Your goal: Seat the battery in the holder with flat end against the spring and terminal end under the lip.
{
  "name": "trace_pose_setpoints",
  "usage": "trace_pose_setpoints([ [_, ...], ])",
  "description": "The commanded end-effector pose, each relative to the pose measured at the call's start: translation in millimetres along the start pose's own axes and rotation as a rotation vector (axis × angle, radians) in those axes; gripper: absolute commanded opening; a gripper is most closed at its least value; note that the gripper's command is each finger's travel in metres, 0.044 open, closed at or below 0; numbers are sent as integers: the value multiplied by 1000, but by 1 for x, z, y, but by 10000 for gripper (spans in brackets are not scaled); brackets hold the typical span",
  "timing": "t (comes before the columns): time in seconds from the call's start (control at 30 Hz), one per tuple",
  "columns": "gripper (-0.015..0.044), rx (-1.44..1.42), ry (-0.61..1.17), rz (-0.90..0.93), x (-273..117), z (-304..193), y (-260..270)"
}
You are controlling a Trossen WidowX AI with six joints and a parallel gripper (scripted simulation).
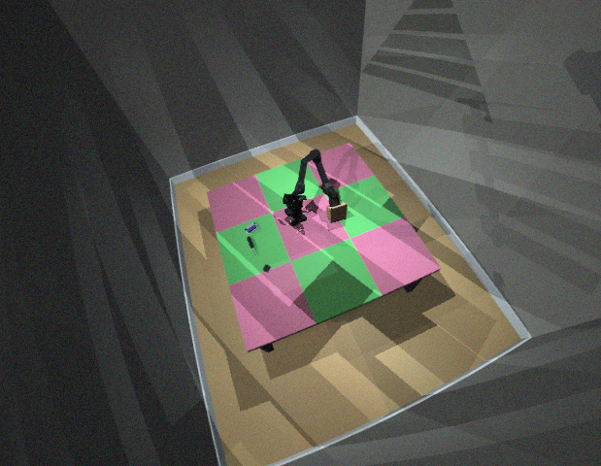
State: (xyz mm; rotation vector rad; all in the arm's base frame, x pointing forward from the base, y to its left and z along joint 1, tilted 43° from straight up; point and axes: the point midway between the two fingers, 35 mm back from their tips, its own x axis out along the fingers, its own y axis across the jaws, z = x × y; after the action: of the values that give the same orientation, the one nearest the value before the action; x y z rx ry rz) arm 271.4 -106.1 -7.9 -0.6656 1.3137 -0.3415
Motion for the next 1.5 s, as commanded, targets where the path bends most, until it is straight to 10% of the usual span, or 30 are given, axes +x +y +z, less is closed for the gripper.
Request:
trace_pose_setpoints([
  [0.0, 76, -4, -22, 7, 2, -3, 1],
  [1.47, 76, -22, -189, 13, 5, -28, -2],
])
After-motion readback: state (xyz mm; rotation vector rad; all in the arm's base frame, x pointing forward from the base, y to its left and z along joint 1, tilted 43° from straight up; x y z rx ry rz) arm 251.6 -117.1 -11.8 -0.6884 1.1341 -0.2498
